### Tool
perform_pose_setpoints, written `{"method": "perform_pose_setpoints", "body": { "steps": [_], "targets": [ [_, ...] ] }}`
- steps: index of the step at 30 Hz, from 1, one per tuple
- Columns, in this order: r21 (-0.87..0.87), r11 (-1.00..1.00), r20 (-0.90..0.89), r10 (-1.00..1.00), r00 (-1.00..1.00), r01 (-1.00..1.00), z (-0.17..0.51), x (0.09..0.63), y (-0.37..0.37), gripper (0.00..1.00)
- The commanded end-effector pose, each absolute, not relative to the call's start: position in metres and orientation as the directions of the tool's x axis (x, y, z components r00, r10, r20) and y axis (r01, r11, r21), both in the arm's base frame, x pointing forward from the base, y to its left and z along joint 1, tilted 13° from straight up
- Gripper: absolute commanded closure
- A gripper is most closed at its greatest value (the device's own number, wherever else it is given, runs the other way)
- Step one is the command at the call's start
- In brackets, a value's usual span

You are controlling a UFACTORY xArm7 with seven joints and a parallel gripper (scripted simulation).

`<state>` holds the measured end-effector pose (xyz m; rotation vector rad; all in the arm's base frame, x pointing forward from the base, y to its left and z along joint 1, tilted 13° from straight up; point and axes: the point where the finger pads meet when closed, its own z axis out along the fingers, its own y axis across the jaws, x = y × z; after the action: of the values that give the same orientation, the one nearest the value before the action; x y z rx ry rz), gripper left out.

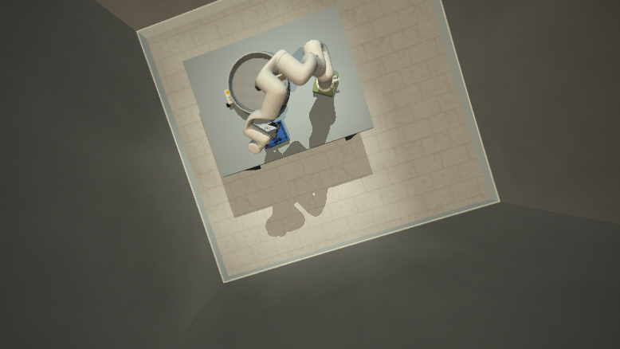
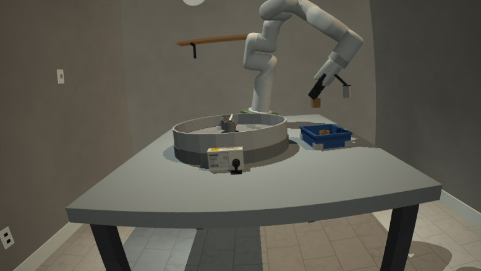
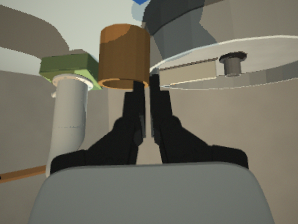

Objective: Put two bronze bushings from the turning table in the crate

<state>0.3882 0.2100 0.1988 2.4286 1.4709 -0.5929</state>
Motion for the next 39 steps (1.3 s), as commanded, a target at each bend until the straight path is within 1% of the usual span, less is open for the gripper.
{"method": "perform_pose_setpoints", "body": {
  "steps": [1,25,32,39],
  "targets": [
    [-0.003,-0.466,-0.459,0.787,0.413,0.885,0.202,0.392,0.218,1.00],
    [-0.003,-0.466,-0.459,0.787,0.413,0.885,0.202,0.393,0.224,1.00],
    [-0.003,-0.466,-0.459,0.787,0.413,0.885,0.187,0.394,0.227,1.00],
    [-0.003,-0.466,-0.459,0.787,0.413,0.885,0.148,0.398,0.235,1.00]
  ]
}}
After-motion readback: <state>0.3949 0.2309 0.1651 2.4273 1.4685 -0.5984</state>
